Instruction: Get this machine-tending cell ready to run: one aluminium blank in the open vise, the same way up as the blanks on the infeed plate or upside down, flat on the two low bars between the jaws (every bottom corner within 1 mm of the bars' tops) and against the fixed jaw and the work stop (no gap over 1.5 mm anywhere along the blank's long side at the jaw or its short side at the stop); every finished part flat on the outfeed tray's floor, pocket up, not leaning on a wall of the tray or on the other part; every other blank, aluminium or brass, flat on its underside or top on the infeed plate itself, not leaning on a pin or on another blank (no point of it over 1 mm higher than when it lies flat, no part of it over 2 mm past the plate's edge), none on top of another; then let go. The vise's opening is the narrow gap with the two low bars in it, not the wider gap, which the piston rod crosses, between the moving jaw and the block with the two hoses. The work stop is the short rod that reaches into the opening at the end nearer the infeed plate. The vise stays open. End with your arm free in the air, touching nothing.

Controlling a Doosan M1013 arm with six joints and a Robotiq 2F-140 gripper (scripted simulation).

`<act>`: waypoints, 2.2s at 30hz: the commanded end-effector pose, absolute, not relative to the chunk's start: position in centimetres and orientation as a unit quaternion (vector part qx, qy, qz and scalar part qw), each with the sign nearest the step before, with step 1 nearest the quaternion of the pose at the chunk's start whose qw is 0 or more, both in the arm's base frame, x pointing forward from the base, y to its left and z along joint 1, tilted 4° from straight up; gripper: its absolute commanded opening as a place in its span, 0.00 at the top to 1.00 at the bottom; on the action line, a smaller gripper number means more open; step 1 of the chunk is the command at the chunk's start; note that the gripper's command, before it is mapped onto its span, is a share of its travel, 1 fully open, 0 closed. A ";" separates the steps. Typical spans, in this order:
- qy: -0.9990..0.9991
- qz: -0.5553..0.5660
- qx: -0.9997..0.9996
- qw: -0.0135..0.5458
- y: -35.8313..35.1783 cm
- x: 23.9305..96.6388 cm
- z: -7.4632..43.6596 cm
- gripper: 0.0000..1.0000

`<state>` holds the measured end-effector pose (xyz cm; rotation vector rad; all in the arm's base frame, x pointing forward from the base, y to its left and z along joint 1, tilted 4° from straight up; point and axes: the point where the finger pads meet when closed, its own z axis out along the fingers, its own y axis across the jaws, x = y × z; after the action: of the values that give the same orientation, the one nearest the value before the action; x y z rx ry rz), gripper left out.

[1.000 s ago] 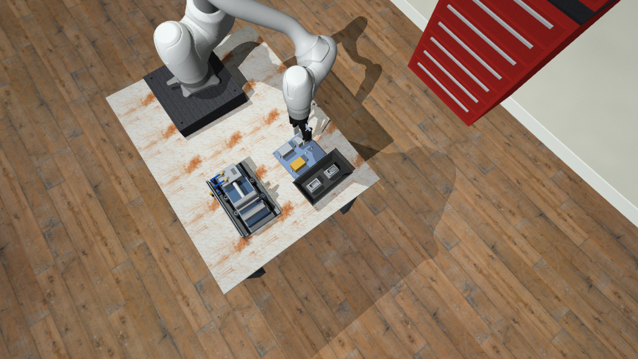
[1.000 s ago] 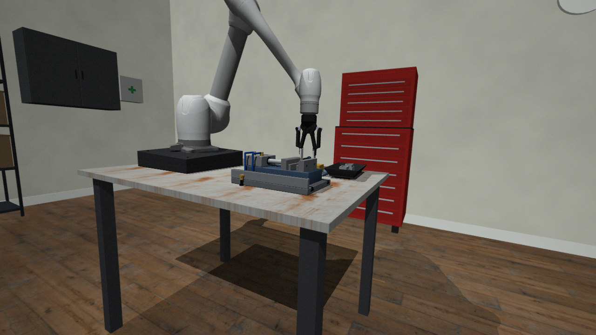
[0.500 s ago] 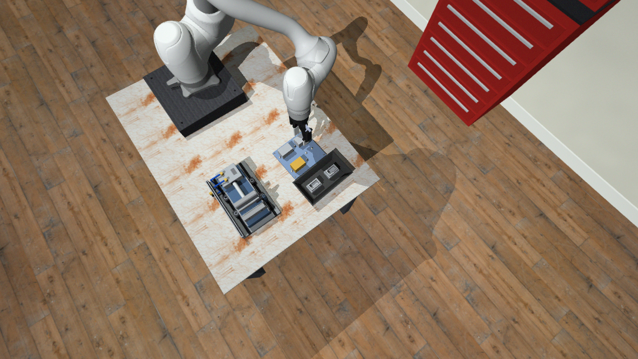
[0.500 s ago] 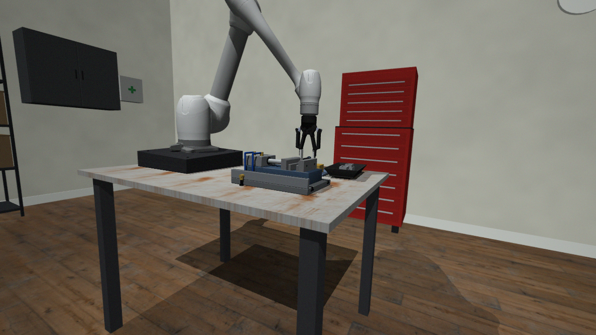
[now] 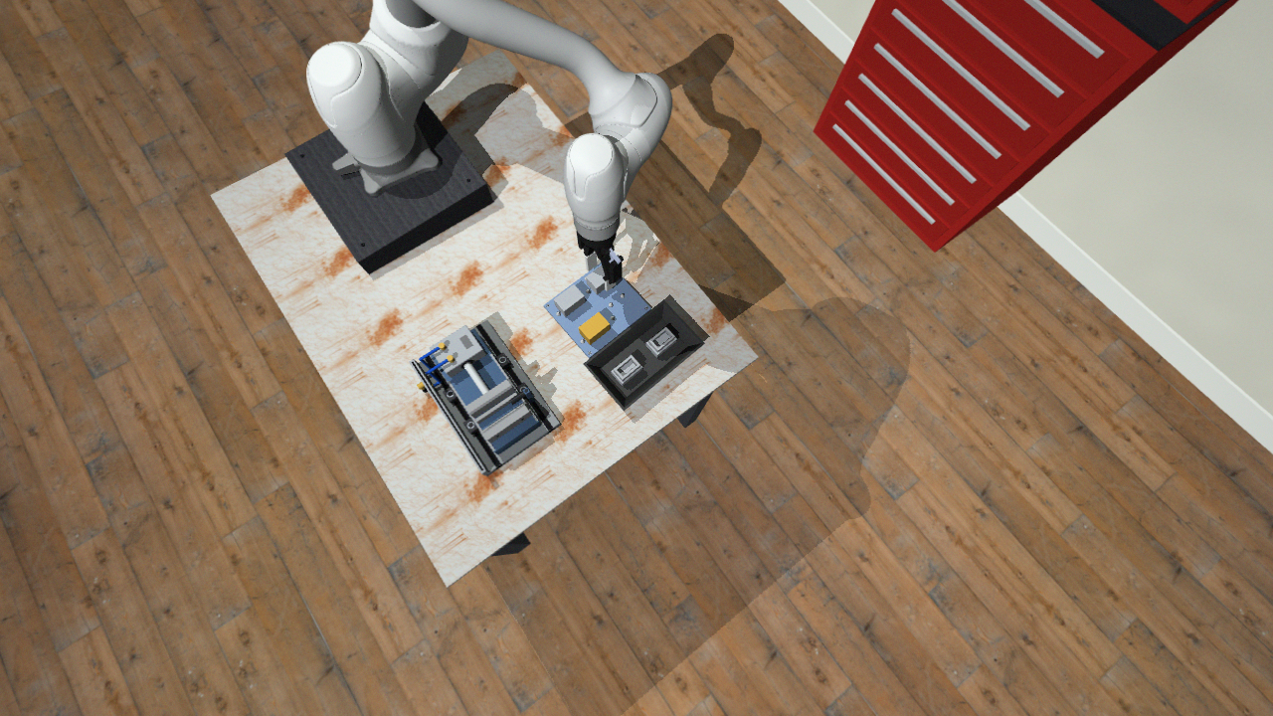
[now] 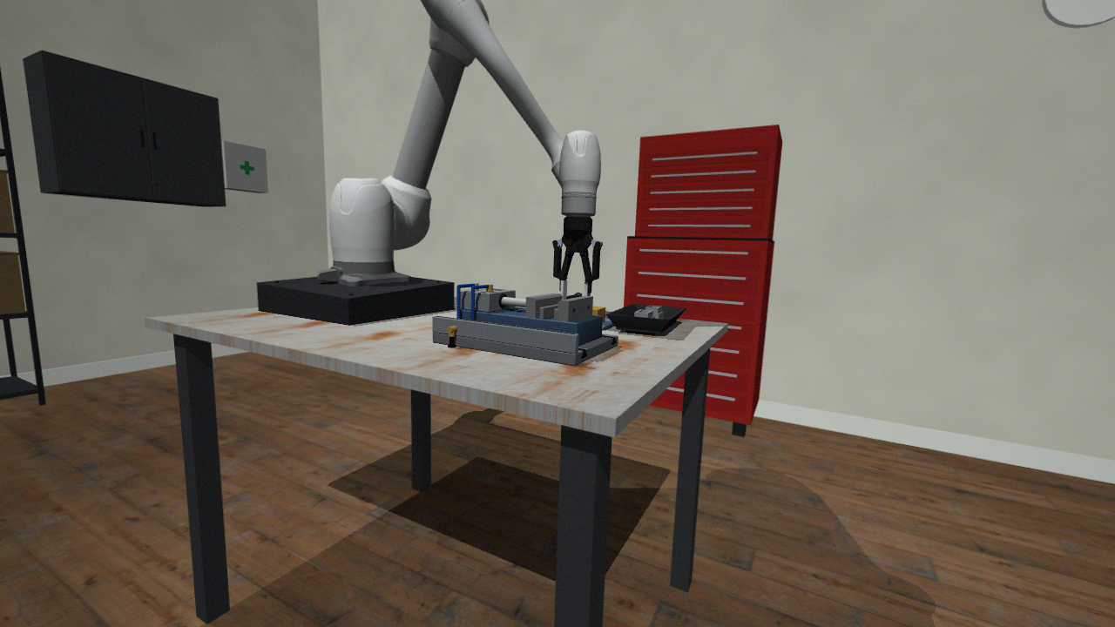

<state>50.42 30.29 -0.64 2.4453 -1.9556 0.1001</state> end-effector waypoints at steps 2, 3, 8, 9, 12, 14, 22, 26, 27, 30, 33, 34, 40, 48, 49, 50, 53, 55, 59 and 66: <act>-0.624 0.032 0.781 0.004 30.3 50.4 -0.6 0.60; -0.624 0.032 0.781 0.004 30.3 50.4 -0.6 0.60; -0.624 0.032 0.781 0.004 30.3 50.4 -0.6 0.60; -0.624 0.032 0.781 0.004 30.3 50.4 -0.6 0.60; -0.624 0.032 0.781 0.004 30.3 50.4 -0.6 0.60; -0.624 0.032 0.781 0.004 30.3 50.4 -0.6 0.60; -0.624 0.032 0.781 0.004 30.3 50.4 -0.6 0.60; -0.624 0.032 0.781 0.004 30.3 50.4 -0.6 0.60; -0.624 0.032 0.781 0.004 30.3 50.4 -0.6 0.60; -0.624 0.032 0.781 0.004 30.3 50.4 -0.6 0.60; -0.624 0.032 0.781 0.004 30.3 50.4 -0.6 1.00; -0.624 0.032 0.781 0.004 30.3 50.4 -0.6 1.00; -0.624 0.032 0.781 0.004 30.3 50.4 -0.6 1.00; -0.624 0.032 0.781 0.004 30.3 50.4 -0.6 1.00; -0.624 0.032 0.781 0.004 30.3 50.4 -0.6 1.00; -0.624 0.032 0.781 0.004 30.3 50.4 -0.6 1.00; -0.624 0.032 0.781 0.004 30.3 50.4 -0.6 1.00; -0.624 0.032 0.781 0.004 30.3 50.4 -0.6 1.00; -0.624 0.032 0.781 0.004 30.3 50.4 -0.6 1.00; -0.624 0.032 0.781 0.004 30.3 50.4 -0.6 1.00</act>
<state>50.43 30.30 -0.62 2.4455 -1.9559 0.1002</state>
